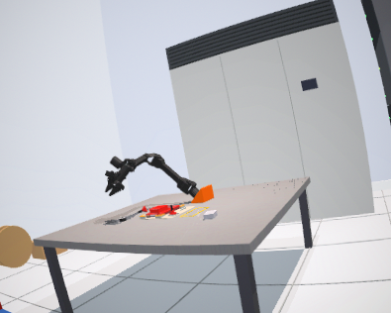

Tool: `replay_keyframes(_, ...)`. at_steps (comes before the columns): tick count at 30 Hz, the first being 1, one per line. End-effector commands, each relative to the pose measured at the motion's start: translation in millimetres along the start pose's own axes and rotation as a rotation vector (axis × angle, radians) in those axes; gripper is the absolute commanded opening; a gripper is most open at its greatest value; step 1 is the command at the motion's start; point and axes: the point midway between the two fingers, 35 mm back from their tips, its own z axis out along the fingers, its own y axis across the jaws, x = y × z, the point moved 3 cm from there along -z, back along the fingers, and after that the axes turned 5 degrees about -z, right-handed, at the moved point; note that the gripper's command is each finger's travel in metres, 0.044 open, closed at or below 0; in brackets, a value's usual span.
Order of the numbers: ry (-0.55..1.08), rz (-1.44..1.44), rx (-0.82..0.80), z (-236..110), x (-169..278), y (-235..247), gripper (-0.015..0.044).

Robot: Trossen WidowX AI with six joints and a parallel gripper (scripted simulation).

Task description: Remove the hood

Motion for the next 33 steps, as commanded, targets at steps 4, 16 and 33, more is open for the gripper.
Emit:
replay_keyframes(4, 0.112, -0.084, -0.219, -16.9, 22.1, 72.0, 0.0440)
replay_keyframes(16, 0.476, -0.295, -0.484, -88.7, 95.7, 155.7, 0.0440)
replay_keyframes(33, 0.712, -0.439, -0.482, -133.5, 134.1, 169.7, 0.0440)
